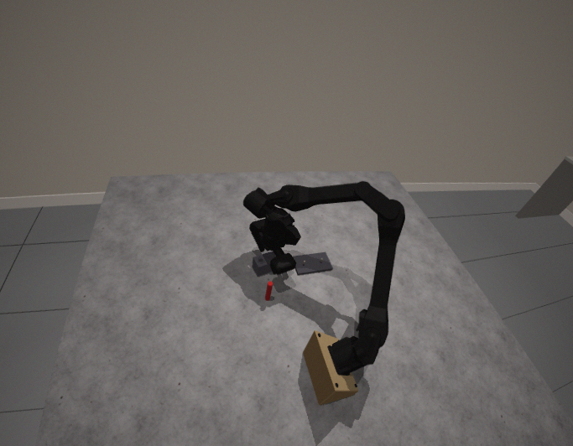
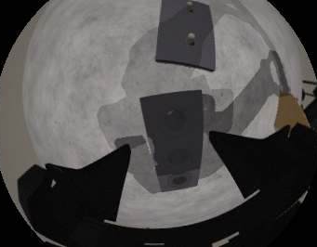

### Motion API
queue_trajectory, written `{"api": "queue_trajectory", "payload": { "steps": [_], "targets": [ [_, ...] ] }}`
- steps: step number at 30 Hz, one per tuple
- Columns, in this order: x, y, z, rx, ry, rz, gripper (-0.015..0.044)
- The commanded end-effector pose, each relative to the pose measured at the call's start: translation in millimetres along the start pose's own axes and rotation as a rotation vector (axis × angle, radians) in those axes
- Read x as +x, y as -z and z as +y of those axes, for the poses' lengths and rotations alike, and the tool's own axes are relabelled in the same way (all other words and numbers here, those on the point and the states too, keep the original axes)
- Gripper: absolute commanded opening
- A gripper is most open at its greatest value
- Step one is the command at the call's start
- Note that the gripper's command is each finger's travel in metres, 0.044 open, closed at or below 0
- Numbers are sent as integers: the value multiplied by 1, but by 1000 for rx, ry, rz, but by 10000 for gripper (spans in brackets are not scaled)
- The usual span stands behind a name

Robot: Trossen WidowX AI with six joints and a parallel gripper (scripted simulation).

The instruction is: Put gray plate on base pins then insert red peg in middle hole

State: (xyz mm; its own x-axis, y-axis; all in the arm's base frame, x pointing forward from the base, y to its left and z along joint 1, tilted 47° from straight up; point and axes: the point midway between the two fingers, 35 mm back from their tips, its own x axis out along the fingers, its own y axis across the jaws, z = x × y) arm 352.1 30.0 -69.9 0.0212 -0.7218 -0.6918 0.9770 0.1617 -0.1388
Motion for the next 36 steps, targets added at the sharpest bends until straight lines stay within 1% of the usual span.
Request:
{"api": "queue_trajectory", "payload": {
  "steps": [1,7,18,24,28,36],
  "targets": [
    [8,-1,-2,-6,6,-8,440],
    [15,-1,-3,-6,6,-9,440],
    [15,-1,-3,-6,6,-9,151],
    [15,-1,-3,-6,6,-9,111],
    [11,-1,-2,-6,6,-8,6],
    [-13,0,4,-7,4,-4,0]
  ]
}}
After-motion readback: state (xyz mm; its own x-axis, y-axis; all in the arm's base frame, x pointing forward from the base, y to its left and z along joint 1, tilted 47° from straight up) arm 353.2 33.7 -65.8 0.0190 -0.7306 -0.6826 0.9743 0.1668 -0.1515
